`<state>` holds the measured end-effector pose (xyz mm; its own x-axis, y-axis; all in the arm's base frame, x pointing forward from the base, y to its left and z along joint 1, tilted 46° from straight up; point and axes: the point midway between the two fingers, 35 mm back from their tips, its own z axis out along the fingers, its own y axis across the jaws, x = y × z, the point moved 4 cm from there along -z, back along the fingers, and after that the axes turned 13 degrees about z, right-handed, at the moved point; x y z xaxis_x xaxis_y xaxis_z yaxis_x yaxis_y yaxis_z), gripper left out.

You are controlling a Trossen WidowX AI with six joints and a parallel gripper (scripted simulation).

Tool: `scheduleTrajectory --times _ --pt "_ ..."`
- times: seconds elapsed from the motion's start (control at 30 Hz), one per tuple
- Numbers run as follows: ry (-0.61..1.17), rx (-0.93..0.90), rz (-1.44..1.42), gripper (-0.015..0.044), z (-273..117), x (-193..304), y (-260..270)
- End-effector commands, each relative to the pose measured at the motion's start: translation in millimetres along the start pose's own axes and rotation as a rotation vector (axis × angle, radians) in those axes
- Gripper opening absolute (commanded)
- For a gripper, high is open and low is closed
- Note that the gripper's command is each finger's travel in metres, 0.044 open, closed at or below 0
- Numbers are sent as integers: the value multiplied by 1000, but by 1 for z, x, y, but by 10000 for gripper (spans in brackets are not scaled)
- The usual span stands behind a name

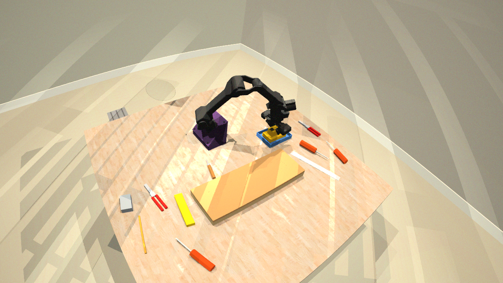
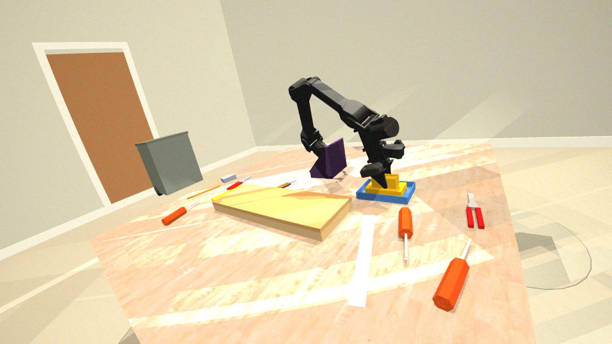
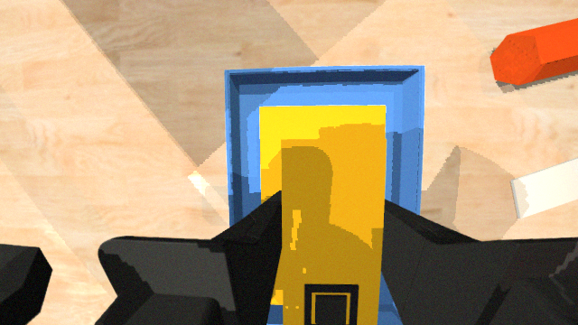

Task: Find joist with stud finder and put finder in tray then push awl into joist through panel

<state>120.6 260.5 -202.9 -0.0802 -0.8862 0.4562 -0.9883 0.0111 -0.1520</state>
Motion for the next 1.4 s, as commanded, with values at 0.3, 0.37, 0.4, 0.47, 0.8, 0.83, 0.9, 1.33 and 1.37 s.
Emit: scheduleTrajectory --times 0.3,0.37,0.4,0.47,0.8,0.83,0.9,1.33,1.37 --pt "0 0 0 262 0 0 0" --pt "0 0 0 315 0 0 0" --pt "0 0 0 341 -3 -1 0" --pt "0 -1 0 394 -16 -6 0" --pt "6 0 1 440 -77 -20 4" --pt "5 2 34 440 -81 -16 -4" --pt "2 9 156 440 -93 0 -33" --pt "46 86 995 440 -138 179 -172" --pt "54 96 1062 440 -139 197 -177"
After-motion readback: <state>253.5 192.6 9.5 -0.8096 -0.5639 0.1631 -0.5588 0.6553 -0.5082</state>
